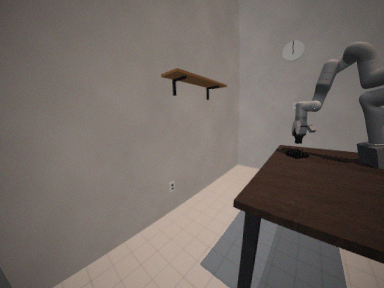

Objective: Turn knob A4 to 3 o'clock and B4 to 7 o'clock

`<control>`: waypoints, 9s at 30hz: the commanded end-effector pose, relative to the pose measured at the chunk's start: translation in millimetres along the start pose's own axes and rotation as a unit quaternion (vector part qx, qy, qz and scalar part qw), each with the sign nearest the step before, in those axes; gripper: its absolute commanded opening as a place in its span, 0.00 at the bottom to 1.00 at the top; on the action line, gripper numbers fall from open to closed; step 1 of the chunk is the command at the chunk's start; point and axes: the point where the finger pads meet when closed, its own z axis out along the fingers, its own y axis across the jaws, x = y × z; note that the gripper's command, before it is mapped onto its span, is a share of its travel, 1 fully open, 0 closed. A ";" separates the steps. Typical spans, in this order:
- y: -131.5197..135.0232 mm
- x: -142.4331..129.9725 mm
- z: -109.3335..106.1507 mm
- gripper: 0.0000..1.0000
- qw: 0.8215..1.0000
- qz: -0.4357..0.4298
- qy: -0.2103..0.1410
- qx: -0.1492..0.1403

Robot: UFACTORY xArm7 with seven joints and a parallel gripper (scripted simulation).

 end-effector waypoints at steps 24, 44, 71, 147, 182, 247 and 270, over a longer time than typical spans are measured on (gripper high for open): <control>0.7 -0.9 0.6 0.19 1.000 0.000 -0.001 -0.001; 0.7 -1.2 16.0 0.19 1.000 0.000 0.000 -0.001; 0.8 -1.7 41.7 0.19 1.000 0.000 -0.001 -0.001; 0.8 -1.8 57.0 0.19 1.000 0.000 -0.001 -0.001; 0.8 -1.8 57.1 0.19 1.000 0.000 -0.001 -0.001; 0.8 -1.8 57.1 0.08 0.997 0.080 -0.001 -0.001; 0.7 -1.8 57.1 0.08 0.955 0.297 0.000 -0.001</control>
